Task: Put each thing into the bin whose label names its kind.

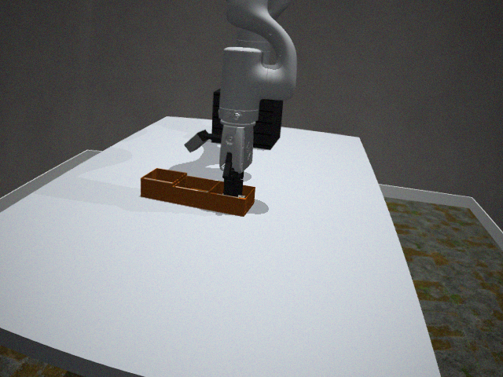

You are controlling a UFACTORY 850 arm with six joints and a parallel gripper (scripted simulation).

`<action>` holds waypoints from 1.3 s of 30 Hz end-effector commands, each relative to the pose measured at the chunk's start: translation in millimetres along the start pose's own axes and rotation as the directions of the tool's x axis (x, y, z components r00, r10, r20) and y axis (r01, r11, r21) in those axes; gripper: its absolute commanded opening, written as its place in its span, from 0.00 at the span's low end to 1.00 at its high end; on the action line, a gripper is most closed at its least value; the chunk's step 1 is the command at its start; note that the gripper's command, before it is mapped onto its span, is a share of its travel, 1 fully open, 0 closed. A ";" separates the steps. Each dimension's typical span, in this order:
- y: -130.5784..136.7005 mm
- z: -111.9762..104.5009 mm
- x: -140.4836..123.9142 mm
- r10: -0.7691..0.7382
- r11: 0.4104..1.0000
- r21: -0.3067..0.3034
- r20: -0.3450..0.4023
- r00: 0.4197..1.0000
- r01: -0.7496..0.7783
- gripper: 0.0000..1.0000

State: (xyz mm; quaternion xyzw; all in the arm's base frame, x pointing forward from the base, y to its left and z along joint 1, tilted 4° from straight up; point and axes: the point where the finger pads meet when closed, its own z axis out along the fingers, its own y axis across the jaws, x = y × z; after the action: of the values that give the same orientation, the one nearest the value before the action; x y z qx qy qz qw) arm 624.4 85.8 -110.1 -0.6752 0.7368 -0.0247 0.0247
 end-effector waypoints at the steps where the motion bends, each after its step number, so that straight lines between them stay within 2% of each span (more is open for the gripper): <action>1: -0.8 -0.7 0.0 0.000 1.000 0.002 0.000 1.000 0.000 0.00; 2: -0.8 -0.7 0.0 0.000 1.000 0.002 0.000 1.000 0.000 0.31; 19: -0.9 -0.8 -0.1 0.000 1.000 0.002 0.000 1.000 0.000 0.31; 39: -0.8 -24.7 0.0 0.000 1.000 0.002 0.000 1.000 0.000 0.31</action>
State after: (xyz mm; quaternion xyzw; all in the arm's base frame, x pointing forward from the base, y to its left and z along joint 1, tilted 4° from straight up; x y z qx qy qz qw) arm 622.7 85.7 -89.7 -0.6752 0.7368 -0.0246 0.0246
